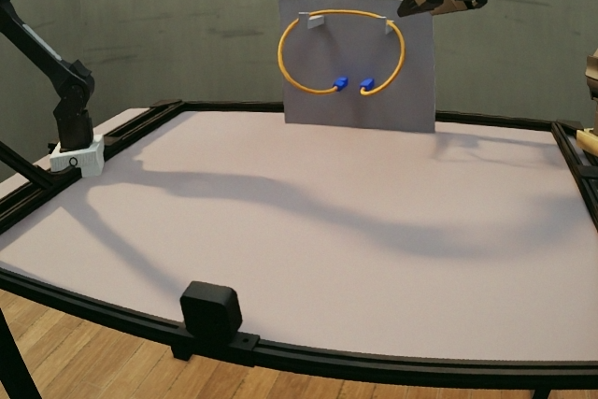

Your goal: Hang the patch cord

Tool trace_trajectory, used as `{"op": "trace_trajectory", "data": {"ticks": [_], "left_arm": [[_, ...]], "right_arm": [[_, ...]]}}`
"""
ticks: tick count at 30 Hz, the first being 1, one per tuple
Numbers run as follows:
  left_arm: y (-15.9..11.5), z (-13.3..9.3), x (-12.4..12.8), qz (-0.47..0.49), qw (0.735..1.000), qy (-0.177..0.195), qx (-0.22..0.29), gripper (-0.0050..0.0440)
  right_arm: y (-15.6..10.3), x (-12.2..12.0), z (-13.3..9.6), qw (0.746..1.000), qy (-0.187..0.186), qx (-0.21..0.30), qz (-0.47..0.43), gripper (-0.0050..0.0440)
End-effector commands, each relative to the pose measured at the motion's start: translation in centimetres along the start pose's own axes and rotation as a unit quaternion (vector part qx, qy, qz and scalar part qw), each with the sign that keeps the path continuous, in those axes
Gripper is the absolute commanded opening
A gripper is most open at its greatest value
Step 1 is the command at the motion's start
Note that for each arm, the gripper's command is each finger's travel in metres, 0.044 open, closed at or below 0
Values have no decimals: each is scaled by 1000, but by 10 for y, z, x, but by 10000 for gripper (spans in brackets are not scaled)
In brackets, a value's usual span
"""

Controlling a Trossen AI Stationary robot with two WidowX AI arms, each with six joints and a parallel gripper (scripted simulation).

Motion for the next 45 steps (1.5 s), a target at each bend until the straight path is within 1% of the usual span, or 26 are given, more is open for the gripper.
{"op": "trace_trajectory", "data": {"ticks": [1, 3, 7, 11, 14, 17, 20, 21, 23, 26, 27, 28, 29, 30, 31, 32, 33, 34, 35, 37, 38, 39, 40, 42, 44, 45], "left_arm": [[4, -1, 1, -1, 1000, 1, -7, 440], [4, -1, 1, -1, 1000, 1, -7, 440], [4, -1, 1, -1, 1000, 1, -7, 440], [4, -1, 1, -1, 1000, 1, -7, 440], [4, -1, 1, -1, 1000, 1, -7, 440], [4, -1, 1, -1, 1000, 1, -7, 440], [4, -1, 1, -1, 1000, 1, -7, 440], [4, -1, 1, -1, 1000, 1, -7, 440], [4, -1, 1, -1, 1000, 1, -7, 440], [4, -1, 1, -1, 1000, 1, -7, 440], [4, -1, 1, -1, 1000, 1, -7, 440], [4, -1, 1, -1, 1000, 1, -7, 440], [4, -1, 1, -1, 1000, 1, -7, 440], [4, -1, 1, -1, 1000, 1, -7, 440], [4, -1, 1, -1, 1000, 1, -7, 440], [4, -1, 1, -1, 1000, 1, -7, 440], [4, -1, 1, -1, 1000, 1, -7, 440], [4, -1, 1, -1, 1000, 1, -7, 440], [4, -1, 1, -1, 1000, 1, -7, 440], [4, -1, 1, -1, 1000, 1, -7, 440], [4, -1, 1, -1, 1000, 1, -7, 440], [4, -1, 1, -1, 1000, 1, -7, 440], [4, -1, 1, -1, 1000, 1, -7, 440], [4, -1, 1, -1, 1000, 1, -7, 440], [4, -1, 1, -1, 1000, 1, -7, 440], [4, -1, 1, -1, 1000, 1, -7, 440]], "right_arm": [[24, -2, -29, 1000, 12, -9, 19, 440], [24, -2, -29, 1000, 12, -9, 19, 440], [33, -7, -44, 1000, 12, -9, 18, 440], [37, -9, -51, 1000, 12, -9, 18, 440], [38, -10, -52, 1000, 12, -8, 18, 440], [32, -10, -49, 1000, 9, -2, 9, 440], [29, -11, -47, 1000, 12, 1, 4, 440], [28, -11, -48, 1000, 21, 4, 3, 440], [25, -9, -50, 999, 51, 11, -1, 440], [17, -5, -56, 992, 125, 24, -18, 440], [17, -5, -57, 991, 129, 25, -20, 440], [13, -6, -59, 988, 151, 31, -33, 440], [14, -2, -61, 984, 175, 25, -29, 440], [11, -3, -63, 980, 191, 28, -40, 440], [9, -4, -64, 979, 198, 30, -45, 440], [8, -3, -66, 975, 216, 28, -50, 440], [10, 1, -70, 969, 241, 19, -48, 440], [7, 0, -72, 965, 256, 20, -58, 440], [5, -1, -73, 962, 264, 20, -64, 440], [5, -1, -73, 962, 264, 20, -64, 440], [5, 0, -76, 957, 282, 15, -68, 440], [8, 3, -80, 949, 309, 1, -64, 440], [5, 3, -84, 940, 333, -4, -76, 440], [2, 2, -89, 929, 359, -11, -90, 440], [4, 3, -96, 914, 393, -32, -94, 440], [5, 4, -97, 912, 397, -35, -94, 440]]}}
Point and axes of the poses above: on each arm, the point midway between the two fingers, 35 mm back from their tips, its own z axis out along the fingers, its own x axis across the jaws, y = z × x, the point moved 4 cm from there along -z, back along the fingers, and after that the axes turned 12 degrees about z, right-handed, at the moved point
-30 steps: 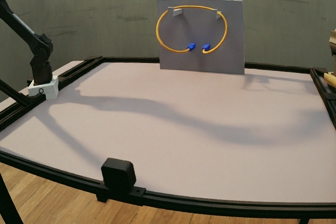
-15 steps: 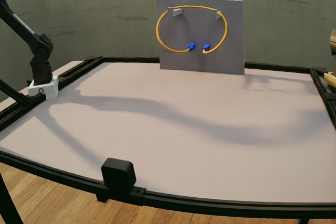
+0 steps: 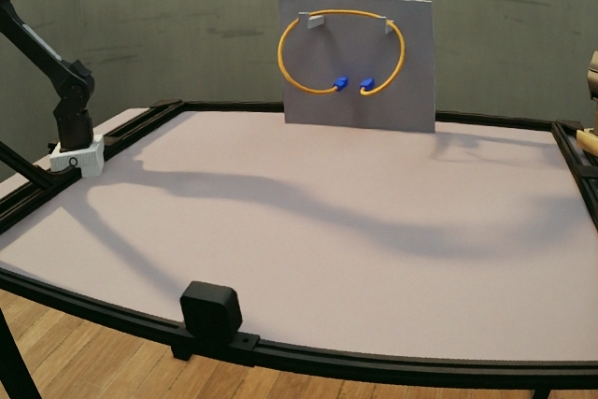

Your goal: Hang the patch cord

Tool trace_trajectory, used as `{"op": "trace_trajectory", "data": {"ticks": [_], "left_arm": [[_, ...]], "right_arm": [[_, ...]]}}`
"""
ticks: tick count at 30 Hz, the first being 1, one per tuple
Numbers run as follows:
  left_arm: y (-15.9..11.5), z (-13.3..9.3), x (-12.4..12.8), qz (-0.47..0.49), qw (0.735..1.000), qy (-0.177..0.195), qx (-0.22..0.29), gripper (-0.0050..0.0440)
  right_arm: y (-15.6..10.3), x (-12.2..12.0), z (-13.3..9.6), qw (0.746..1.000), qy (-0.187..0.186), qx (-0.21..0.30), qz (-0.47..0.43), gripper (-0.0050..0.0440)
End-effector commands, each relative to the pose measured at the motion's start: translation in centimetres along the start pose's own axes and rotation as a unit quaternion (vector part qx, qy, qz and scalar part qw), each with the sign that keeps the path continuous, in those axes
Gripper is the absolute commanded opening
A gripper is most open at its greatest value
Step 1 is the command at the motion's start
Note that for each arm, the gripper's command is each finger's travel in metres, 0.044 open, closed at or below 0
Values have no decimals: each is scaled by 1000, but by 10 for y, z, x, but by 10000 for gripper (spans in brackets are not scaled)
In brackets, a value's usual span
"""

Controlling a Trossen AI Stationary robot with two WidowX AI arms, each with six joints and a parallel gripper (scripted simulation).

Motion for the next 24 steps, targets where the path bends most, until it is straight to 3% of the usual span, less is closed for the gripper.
{"op": "trace_trajectory", "data": {"ticks": [1, 7, 9, 13, 24], "left_arm": [[4, -1, 1, -1, 1000, 1, -7, 440], [4, -1, 1, -1, 1000, 1, -7, 440], [4, -1, 1, -1, 1000, 1, -7, 440], [4, -1, 1, -1, 1000, 1, -7, 440], [4, -1, 1, -1, 1000, 1, -7, 440]], "right_arm": [[2, 8, -12, 996, 72, -32, -30, 440], [3, 19, -29, 981, 156, -87, -76, 440], [3, 19, -29, 981, 156, -87, -76, 440], [5, 26, -45, 961, 213, -138, -111, 440], [4, 27, -47, 957, 221, -145, -118, 440]]}}
Point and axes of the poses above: on each arm, the point midway between the two fingers, 35 mm back from their tips, its own z axis out along the fingers, its own x axis across the jaws, y = z × x, the point moved 4 cm from there along -z, back along the fingers, and after that the axes turned 12 degrees about z, right-handed, at the moved point
